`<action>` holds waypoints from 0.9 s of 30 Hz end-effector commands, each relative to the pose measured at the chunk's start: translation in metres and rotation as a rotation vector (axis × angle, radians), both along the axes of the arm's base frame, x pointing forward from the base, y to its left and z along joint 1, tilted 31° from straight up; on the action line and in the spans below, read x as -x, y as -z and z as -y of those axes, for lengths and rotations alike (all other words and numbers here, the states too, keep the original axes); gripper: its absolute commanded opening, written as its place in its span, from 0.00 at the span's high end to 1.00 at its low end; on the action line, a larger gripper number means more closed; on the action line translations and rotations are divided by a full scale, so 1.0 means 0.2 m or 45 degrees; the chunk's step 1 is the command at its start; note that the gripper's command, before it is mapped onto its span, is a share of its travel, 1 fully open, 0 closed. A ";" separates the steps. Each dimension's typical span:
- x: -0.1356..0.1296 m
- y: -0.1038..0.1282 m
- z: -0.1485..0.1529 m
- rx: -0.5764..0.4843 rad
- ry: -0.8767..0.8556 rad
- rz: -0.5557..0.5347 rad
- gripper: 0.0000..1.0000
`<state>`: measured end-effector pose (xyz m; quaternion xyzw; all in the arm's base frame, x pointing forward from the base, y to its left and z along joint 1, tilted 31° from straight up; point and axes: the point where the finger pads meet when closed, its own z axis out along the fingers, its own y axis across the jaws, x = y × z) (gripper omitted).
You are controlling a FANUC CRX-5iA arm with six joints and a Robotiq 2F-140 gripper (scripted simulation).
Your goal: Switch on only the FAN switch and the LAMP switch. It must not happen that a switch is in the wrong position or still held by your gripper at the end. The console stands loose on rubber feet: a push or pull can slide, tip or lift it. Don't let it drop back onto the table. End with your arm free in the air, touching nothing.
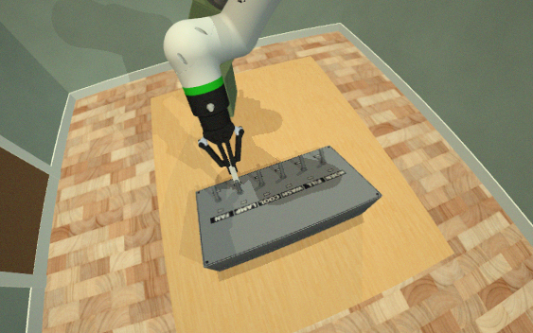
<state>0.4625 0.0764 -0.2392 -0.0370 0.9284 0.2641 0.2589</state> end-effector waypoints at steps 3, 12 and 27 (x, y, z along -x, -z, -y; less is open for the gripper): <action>-0.01 0.00 0.00 0.000 0.000 0.000 1.00; -0.02 -0.01 0.00 0.000 0.000 0.000 1.00; -0.02 -0.01 0.00 0.000 0.000 0.000 1.00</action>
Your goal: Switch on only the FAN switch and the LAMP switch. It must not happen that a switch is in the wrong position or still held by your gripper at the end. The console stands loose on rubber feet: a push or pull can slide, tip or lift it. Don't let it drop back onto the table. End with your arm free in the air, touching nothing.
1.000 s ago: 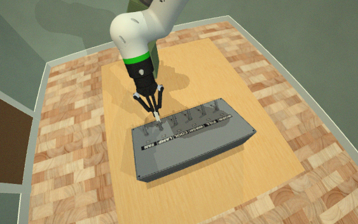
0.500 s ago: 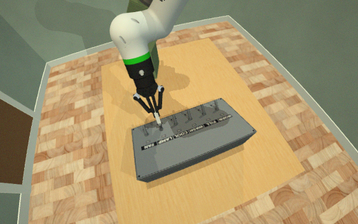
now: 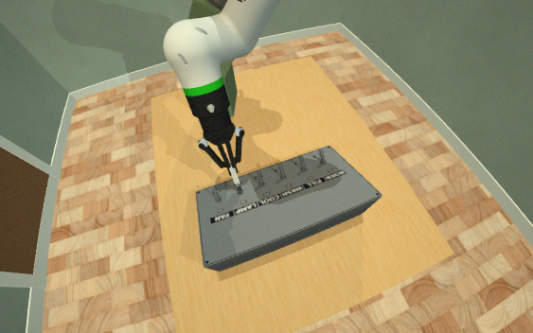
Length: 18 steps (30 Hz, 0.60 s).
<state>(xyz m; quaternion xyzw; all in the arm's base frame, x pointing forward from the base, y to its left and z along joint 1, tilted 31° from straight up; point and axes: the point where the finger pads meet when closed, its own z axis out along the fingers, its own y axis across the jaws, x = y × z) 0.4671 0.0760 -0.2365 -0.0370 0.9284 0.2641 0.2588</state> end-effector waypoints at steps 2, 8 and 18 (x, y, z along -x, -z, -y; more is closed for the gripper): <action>0.00 0.00 0.00 0.000 0.000 0.000 1.00; 0.01 0.00 0.00 0.000 0.000 0.000 1.00; 0.05 0.03 0.00 0.000 0.000 0.000 1.00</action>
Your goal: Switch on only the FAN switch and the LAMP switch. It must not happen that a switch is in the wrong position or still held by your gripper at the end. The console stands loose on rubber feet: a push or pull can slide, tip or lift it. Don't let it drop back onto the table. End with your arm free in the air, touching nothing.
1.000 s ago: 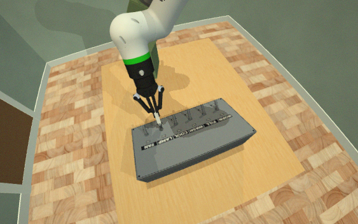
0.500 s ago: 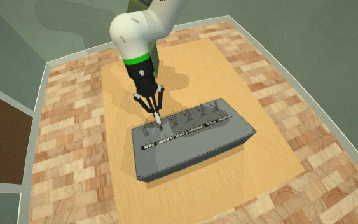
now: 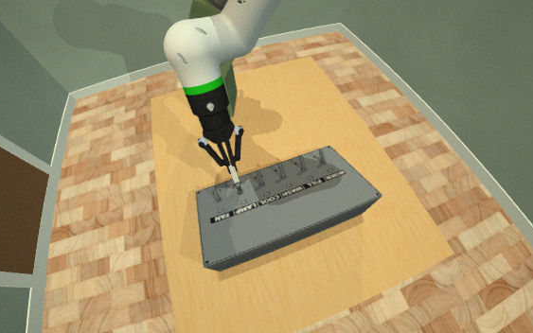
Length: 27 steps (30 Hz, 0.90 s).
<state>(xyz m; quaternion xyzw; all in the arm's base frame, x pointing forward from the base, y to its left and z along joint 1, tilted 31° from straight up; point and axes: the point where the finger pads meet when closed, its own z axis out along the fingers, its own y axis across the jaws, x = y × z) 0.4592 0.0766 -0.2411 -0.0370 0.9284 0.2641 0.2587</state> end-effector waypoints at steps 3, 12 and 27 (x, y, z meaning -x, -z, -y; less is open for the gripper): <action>0.01 0.01 0.00 0.000 0.000 0.000 1.00; 0.04 -0.03 0.03 0.000 0.000 0.000 1.00; 0.21 -0.31 0.22 0.000 0.000 0.000 1.00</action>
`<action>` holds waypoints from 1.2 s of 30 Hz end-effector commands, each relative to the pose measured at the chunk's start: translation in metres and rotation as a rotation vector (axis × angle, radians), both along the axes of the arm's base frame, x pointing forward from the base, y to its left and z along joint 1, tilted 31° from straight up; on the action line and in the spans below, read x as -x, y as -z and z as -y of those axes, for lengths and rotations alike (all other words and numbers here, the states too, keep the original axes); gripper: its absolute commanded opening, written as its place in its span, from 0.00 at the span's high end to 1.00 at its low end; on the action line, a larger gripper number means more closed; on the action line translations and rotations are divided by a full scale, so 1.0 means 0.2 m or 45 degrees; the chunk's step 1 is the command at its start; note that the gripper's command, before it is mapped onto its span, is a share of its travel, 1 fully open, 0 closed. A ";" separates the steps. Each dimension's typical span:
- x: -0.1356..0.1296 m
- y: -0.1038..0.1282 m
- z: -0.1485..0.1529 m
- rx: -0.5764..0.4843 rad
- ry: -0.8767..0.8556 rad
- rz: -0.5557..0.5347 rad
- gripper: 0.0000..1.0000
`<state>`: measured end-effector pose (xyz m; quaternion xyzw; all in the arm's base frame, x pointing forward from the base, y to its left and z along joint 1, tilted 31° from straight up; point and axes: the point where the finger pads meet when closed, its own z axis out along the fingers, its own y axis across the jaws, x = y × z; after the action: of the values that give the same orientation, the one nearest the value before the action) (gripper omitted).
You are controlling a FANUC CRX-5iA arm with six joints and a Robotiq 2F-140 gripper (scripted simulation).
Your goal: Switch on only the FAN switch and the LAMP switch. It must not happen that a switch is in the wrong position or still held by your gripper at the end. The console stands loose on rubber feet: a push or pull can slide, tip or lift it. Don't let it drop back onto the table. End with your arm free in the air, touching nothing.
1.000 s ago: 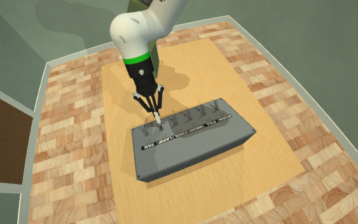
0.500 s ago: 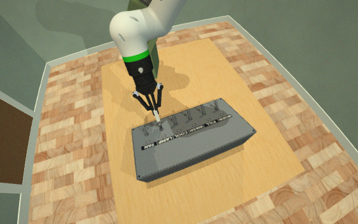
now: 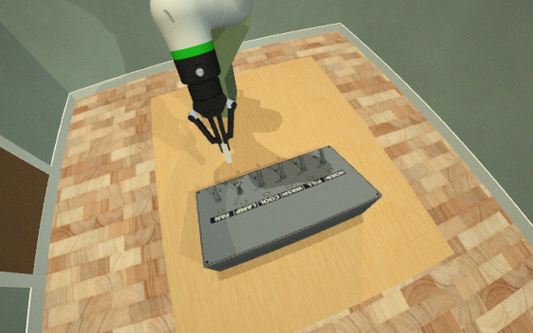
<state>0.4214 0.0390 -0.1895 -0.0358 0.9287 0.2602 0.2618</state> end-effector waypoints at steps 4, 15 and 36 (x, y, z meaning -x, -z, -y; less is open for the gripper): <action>0.05 -0.09 0.06 -0.008 -0.007 -0.006 1.00; 0.07 -0.02 0.19 -0.004 -0.007 -0.009 1.00; 0.10 0.13 0.37 -0.007 -0.007 -0.006 1.00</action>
<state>0.4009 -0.0347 -0.2148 -0.0370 0.9285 0.2636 0.2590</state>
